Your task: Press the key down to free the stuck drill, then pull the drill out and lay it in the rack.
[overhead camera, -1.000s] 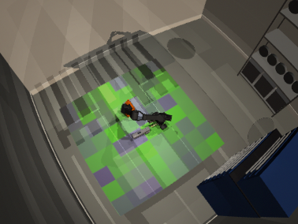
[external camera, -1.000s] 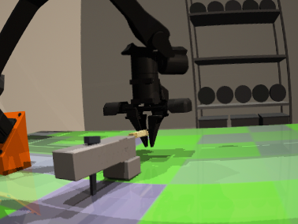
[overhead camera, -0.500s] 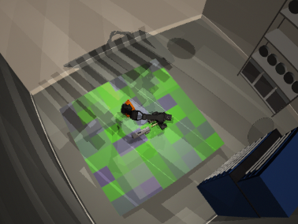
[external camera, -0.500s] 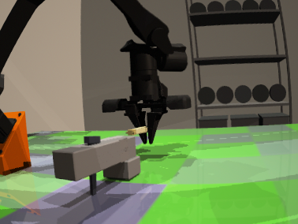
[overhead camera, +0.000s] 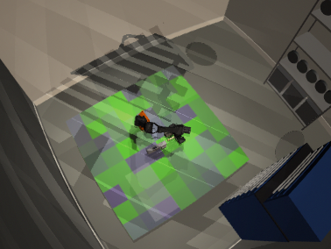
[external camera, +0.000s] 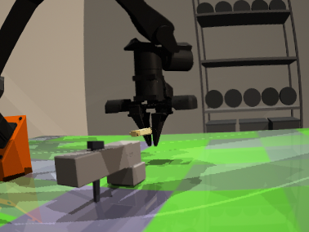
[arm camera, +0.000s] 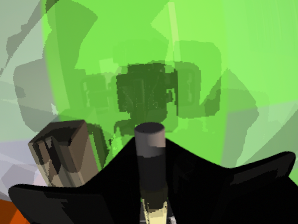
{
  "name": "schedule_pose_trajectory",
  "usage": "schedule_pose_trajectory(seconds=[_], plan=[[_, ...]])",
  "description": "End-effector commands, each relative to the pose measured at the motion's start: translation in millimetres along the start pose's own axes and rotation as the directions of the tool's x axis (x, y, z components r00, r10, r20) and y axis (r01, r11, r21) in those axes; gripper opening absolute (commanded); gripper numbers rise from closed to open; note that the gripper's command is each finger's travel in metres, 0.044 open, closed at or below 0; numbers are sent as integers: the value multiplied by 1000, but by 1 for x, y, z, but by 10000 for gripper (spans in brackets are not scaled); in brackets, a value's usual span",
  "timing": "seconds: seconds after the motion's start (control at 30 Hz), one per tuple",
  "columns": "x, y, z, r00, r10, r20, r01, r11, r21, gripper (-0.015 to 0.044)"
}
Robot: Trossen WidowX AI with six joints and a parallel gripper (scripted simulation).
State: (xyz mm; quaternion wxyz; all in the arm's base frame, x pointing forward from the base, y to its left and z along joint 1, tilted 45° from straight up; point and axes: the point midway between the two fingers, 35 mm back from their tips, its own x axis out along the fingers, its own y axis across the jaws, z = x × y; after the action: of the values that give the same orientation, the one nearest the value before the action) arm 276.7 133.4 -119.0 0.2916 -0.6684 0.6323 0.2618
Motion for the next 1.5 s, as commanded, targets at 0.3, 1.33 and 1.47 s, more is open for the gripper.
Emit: schedule_pose_trajectory(seconds=[0.3,1.33,1.47], plan=[[-7,0,1,1000,-1,5,1,1000,4,0],[-16,0,2,1000,-1,6,1,1000,4,0],[-16,0,3,1000,-1,6,1,1000,4,0]])
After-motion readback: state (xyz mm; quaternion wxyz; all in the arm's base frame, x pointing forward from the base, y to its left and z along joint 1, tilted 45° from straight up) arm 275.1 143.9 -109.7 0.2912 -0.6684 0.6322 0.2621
